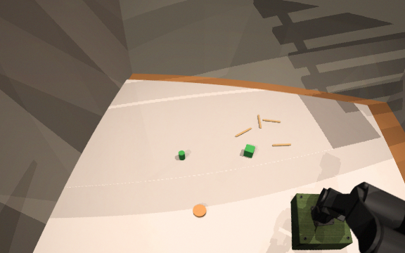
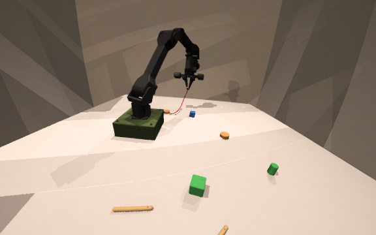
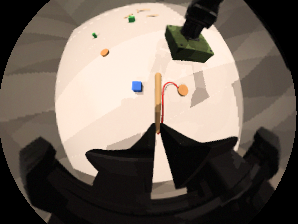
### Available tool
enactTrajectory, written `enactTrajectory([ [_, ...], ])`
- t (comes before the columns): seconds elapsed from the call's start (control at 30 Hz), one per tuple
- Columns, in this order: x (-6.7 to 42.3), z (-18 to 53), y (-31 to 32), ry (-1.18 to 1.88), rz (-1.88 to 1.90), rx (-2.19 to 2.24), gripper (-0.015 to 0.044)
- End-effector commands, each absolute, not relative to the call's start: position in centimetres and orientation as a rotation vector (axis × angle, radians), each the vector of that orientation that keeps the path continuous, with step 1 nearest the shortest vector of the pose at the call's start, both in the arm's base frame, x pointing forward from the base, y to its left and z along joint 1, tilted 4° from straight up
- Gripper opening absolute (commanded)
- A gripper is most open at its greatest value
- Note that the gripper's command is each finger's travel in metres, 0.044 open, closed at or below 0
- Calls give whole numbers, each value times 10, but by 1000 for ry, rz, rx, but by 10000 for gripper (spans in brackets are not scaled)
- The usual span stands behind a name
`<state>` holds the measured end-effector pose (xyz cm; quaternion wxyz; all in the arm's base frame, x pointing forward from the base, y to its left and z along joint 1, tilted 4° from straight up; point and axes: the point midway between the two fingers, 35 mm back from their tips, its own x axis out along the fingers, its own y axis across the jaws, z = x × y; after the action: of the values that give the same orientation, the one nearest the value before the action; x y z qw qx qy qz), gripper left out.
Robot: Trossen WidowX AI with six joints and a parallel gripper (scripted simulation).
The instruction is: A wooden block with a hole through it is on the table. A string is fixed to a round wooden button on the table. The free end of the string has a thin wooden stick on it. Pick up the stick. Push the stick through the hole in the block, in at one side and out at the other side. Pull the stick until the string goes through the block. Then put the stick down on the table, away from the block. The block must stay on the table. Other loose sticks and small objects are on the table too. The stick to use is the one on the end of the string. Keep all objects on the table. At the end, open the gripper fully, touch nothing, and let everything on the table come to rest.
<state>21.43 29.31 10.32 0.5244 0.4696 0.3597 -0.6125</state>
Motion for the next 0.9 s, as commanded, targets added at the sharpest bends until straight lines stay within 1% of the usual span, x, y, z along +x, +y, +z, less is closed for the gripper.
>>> enactTrajectory([
  [0.0,212,102,298,840,-1505,1154,0],
  [0.33,213,102,296,852,-1483,1141,0],
  [0.87,218,83,298,890,-1470,1196,0],
])
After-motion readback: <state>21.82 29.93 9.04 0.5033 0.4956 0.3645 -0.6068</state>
